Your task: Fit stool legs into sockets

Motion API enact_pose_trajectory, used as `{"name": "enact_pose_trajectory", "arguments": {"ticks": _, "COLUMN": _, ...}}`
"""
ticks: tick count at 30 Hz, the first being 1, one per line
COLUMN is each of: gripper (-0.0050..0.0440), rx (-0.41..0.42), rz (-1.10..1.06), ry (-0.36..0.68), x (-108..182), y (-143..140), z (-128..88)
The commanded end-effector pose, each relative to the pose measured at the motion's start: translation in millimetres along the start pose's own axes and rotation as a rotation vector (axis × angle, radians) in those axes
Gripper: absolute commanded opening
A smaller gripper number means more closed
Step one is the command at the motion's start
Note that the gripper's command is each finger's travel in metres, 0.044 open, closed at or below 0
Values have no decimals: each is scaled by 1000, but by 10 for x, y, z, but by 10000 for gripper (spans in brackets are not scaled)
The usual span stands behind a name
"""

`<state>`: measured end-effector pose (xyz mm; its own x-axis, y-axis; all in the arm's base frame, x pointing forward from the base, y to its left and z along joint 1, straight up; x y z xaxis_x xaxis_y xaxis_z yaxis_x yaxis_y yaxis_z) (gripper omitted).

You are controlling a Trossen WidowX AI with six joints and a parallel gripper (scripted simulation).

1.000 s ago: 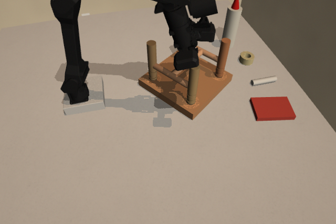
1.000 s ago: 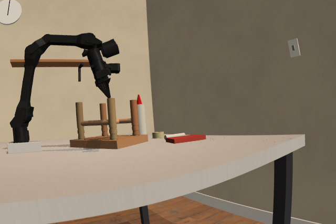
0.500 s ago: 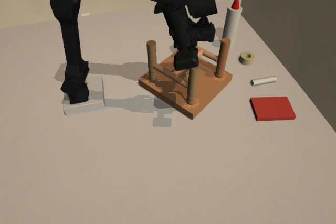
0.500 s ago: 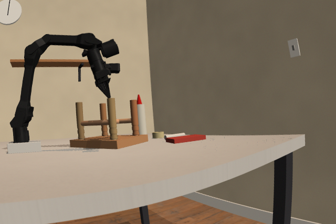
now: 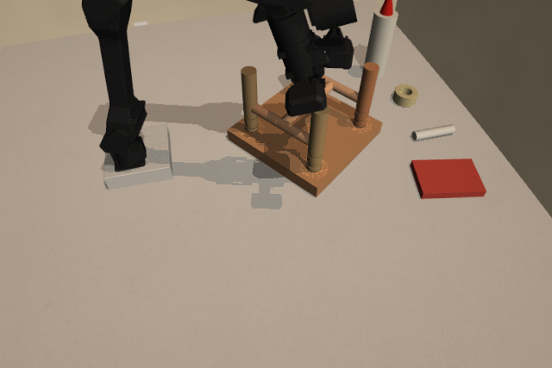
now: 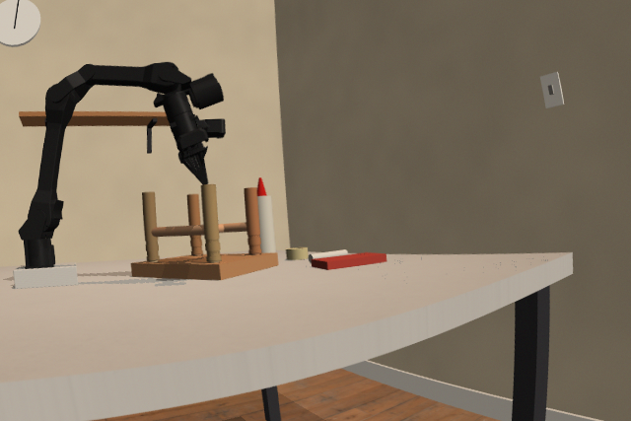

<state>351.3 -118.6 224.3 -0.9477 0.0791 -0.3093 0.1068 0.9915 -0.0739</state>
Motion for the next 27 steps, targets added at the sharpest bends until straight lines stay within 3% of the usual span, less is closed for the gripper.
{"name": "enact_pose_trajectory", "arguments": {"ticks": 1, "gripper": 0, "rx": -18, "rz": 3, "ry": 68, "x": 72, "y": 20, "z": 256}}
{"name": "enact_pose_trajectory", "arguments": {"ticks": 27, "gripper": 0, "rx": -17, "rz": 2, "ry": 63, "x": 57, "y": 16, "z": 221}}
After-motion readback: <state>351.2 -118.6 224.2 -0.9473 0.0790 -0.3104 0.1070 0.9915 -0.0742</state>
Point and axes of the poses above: the point midway between the two fingers, 35 mm back from their tips, its own z axis out along the fingers, its own y axis across the jaws, x = y × z, the point moved 4 cm from there along -z, back along the fingers, and after that the axes turned 13 degrees about -z, right-handed, at the moved point
